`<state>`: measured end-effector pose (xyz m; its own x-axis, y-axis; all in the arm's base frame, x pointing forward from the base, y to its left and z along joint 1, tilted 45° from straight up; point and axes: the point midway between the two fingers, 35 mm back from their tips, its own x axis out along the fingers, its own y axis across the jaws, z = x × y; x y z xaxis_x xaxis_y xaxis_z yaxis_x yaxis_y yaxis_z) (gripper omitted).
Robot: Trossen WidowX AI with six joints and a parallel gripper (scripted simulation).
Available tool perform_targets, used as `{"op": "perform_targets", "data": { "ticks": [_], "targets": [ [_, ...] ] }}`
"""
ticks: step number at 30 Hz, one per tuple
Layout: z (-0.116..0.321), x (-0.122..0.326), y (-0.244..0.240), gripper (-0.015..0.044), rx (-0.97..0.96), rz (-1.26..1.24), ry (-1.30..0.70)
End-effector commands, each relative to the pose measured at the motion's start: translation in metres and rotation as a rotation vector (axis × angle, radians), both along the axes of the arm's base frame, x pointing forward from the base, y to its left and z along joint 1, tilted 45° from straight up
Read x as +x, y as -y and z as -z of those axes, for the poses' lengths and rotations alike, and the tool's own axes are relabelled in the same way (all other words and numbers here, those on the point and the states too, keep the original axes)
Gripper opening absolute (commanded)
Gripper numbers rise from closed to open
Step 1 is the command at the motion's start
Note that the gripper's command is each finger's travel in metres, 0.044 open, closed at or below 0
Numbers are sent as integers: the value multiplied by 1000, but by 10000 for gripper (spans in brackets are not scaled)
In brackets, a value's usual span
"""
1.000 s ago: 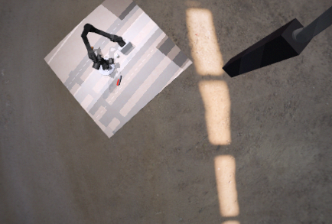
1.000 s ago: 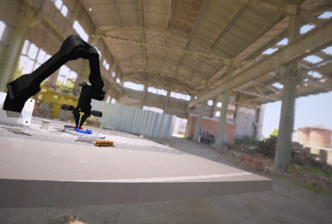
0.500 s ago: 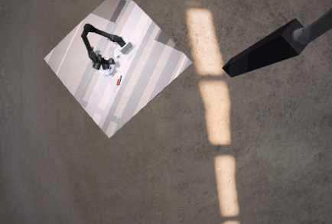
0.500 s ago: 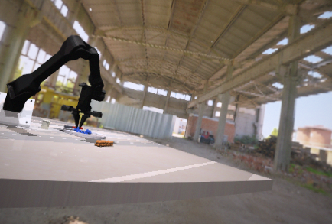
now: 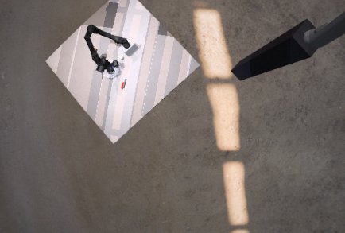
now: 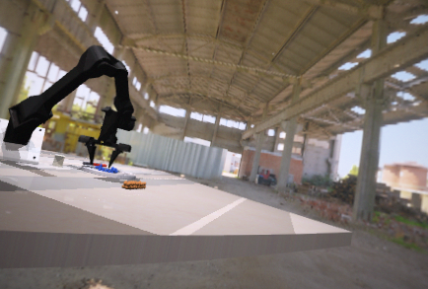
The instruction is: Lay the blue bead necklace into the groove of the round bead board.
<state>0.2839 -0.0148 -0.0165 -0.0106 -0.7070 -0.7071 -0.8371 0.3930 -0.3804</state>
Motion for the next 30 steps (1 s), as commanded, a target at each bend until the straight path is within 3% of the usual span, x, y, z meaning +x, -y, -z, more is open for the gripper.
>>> {"op": "perform_targets", "data": {
  "ticks": [1,2,23,24,26,30],
  "targets": [
    [-5,0,-6,420,1,2,-1],
    [-8,0,-8,440,1,2,-4],
    [-14,-1,-13,440,0,3,-9],
    [-15,-1,-13,414,-1,14,2],
    [-21,5,-9,380,-2,103,92],
    [-44,21,4,380,-8,385,375]
  ]
}}
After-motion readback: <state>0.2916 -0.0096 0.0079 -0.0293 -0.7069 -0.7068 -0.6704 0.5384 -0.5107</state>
